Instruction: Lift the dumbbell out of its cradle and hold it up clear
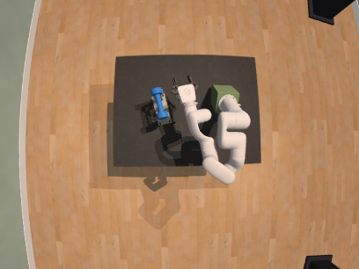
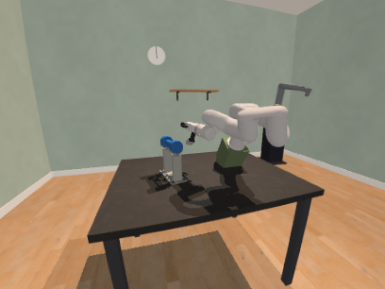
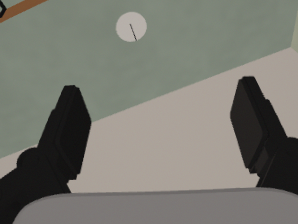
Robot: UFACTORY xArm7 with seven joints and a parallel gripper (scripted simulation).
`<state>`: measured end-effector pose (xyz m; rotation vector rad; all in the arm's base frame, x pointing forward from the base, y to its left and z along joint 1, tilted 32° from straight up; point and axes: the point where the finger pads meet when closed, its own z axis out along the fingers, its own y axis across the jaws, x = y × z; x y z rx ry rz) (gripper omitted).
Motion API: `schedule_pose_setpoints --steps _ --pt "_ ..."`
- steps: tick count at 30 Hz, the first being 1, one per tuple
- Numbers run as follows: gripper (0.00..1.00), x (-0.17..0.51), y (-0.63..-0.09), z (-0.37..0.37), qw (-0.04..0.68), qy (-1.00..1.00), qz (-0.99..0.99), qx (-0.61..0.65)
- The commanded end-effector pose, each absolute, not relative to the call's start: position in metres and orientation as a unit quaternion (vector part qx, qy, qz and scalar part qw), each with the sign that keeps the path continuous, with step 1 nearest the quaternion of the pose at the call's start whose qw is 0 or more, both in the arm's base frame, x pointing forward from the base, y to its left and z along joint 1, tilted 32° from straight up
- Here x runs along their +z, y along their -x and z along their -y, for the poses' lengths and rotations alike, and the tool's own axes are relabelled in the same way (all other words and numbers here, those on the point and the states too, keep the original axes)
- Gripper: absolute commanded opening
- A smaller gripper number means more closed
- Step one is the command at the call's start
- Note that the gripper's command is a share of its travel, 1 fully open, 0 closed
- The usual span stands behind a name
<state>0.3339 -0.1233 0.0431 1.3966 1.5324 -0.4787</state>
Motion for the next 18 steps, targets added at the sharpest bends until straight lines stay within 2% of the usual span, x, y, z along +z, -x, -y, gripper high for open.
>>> schedule_pose_setpoints --steps 1,11,18 --pt "1.00 0.076 -0.367 0.107 0.502 -0.578 -0.620 -0.169" --pt "1.00 0.136 -0.408 0.089 0.520 -0.591 -0.602 -0.132" --pt "1.00 0.137 -0.409 0.089 0.520 -0.592 -0.602 -0.131"
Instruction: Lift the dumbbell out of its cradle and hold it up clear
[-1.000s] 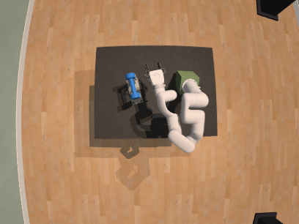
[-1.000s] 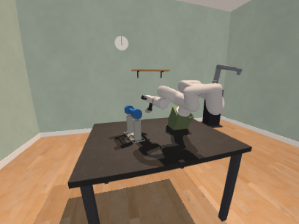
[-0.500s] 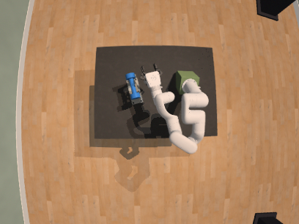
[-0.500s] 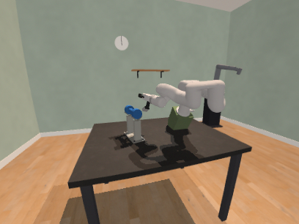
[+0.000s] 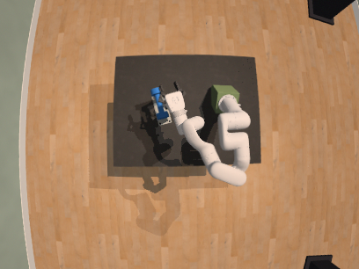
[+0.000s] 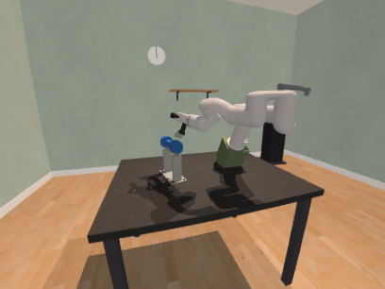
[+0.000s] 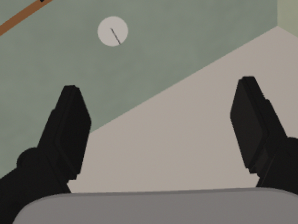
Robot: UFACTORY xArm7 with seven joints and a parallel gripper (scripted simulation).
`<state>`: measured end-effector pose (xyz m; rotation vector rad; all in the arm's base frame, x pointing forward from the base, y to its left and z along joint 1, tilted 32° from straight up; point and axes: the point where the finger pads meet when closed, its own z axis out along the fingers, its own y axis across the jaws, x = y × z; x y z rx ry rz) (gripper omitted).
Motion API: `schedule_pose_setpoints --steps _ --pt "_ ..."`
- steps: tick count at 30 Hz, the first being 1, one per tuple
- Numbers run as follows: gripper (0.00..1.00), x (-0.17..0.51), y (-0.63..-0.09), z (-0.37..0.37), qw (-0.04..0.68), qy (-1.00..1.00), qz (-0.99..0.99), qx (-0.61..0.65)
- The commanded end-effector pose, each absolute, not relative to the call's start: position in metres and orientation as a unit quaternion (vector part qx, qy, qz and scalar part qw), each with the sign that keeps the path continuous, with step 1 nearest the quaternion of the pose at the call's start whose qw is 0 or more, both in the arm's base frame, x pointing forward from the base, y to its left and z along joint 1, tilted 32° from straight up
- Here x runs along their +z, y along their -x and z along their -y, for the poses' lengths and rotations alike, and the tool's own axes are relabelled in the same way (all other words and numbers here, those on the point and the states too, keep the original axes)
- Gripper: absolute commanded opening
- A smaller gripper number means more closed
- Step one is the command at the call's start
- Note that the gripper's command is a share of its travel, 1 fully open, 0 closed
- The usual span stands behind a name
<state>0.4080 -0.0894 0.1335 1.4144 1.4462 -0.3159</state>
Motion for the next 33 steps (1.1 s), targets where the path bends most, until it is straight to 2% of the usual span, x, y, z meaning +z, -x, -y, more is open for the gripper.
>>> schedule_pose_setpoints --steps 1,9,12,20,33 --pt "1.00 0.137 -0.409 0.089 0.520 -0.592 -0.602 -0.131" --pt "1.00 0.138 -0.410 0.088 0.520 -0.592 -0.602 -0.130" --pt "1.00 0.177 -0.430 0.070 0.516 -0.606 -0.597 -0.098" --pt "1.00 0.224 -0.445 0.056 0.494 -0.631 -0.596 -0.061" --pt "1.00 0.230 -0.447 0.055 0.489 -0.635 -0.596 -0.056"
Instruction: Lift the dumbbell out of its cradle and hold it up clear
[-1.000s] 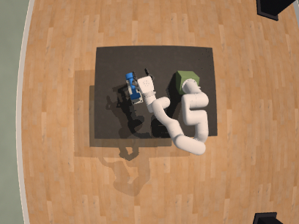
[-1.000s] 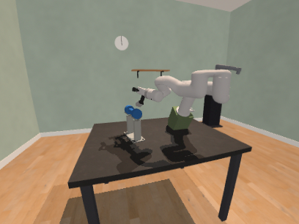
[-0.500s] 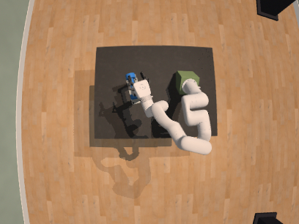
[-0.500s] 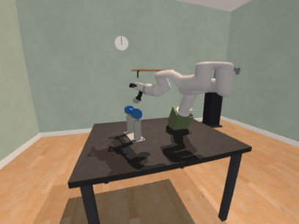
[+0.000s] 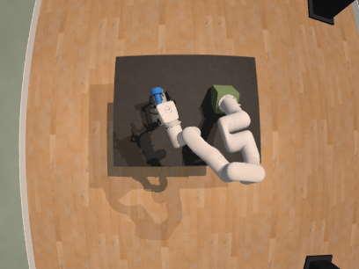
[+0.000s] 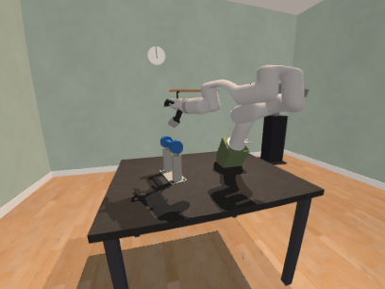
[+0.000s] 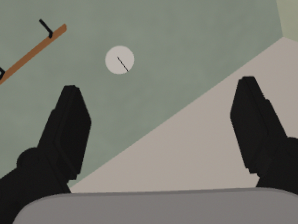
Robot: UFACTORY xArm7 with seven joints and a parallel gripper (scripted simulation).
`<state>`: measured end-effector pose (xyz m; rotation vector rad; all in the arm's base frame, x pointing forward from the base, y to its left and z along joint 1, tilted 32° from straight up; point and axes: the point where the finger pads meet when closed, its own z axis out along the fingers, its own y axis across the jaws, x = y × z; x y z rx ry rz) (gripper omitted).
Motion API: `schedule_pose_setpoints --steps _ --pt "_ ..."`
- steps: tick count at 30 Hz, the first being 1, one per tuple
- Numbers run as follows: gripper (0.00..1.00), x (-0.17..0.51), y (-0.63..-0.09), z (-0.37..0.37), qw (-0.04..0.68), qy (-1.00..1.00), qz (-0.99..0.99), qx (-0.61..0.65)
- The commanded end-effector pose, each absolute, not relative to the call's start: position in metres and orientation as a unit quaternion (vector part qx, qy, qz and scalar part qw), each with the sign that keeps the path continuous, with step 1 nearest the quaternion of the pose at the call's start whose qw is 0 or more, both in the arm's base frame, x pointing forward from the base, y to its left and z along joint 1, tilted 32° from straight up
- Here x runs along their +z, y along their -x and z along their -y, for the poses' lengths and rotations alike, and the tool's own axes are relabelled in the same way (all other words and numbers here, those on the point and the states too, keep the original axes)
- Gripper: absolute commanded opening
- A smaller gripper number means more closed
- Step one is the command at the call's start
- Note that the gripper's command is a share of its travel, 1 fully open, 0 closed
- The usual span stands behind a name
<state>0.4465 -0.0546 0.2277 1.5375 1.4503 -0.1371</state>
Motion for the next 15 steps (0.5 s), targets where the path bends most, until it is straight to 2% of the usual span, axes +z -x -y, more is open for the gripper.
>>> schedule_pose_setpoints --steps 1,10,15 --pt "1.00 0.230 -0.447 0.055 0.489 -0.635 -0.596 -0.056" --pt "1.00 0.233 -0.448 0.053 0.485 -0.637 -0.597 -0.052" --pt "1.00 0.255 -0.453 0.044 0.440 -0.658 -0.611 -0.021"
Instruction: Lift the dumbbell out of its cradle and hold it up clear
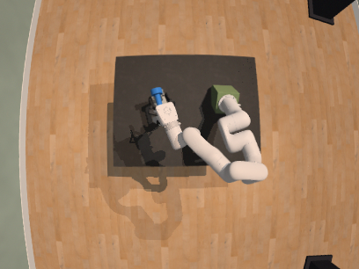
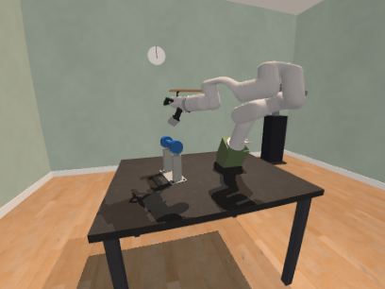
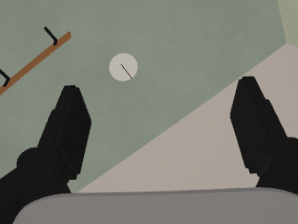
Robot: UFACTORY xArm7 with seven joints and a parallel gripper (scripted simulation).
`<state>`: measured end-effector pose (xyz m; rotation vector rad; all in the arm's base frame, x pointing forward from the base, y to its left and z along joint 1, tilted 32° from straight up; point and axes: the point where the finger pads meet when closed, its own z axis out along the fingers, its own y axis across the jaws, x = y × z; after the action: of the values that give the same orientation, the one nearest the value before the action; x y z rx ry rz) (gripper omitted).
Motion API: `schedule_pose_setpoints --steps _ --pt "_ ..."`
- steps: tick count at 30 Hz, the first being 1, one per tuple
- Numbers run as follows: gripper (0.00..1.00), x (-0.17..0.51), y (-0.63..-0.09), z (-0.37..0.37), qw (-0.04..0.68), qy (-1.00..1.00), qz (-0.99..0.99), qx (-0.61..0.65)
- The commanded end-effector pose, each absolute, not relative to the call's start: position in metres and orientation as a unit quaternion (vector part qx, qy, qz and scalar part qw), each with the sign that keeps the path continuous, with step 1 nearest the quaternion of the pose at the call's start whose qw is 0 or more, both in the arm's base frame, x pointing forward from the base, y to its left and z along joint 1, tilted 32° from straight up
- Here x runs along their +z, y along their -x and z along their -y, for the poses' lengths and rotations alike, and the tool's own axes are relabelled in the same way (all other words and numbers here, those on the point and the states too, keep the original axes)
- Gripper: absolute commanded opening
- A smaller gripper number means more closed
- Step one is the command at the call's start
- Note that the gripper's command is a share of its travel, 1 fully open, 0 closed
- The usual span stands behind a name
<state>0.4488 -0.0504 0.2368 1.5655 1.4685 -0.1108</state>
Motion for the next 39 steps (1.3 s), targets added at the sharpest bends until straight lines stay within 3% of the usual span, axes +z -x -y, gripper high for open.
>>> schedule_pose_setpoints --steps 1,7,9,11,12,22,23,25,26,28,29,39 --pt "1.00 0.260 -0.454 0.041 0.422 -0.664 -0.617 -0.012" --pt "1.00 0.267 -0.456 0.037 0.343 -0.682 -0.646 0.021" --pt "1.00 0.262 -0.456 0.034 0.278 -0.687 -0.670 0.041" --pt "1.00 0.262 -0.456 0.034 0.278 -0.687 -0.670 0.041" --pt "1.00 0.256 -0.456 0.032 0.234 -0.687 -0.686 0.054" --pt "1.00 0.228 -0.455 0.024 0.097 -0.668 -0.732 0.094" --pt "1.00 0.216 -0.455 0.020 0.059 -0.658 -0.743 0.105" --pt "1.00 0.216 -0.455 0.020 0.055 -0.657 -0.745 0.106" --pt "1.00 0.204 -0.454 0.016 0.015 -0.644 -0.756 0.119" --pt "1.00 0.204 -0.454 0.016 0.015 -0.644 -0.756 0.119" --pt "1.00 0.193 -0.453 0.012 -0.022 -0.630 -0.765 0.132" --pt "1.00 0.153 -0.451 -0.002 -0.127 -0.576 -0.788 0.176"
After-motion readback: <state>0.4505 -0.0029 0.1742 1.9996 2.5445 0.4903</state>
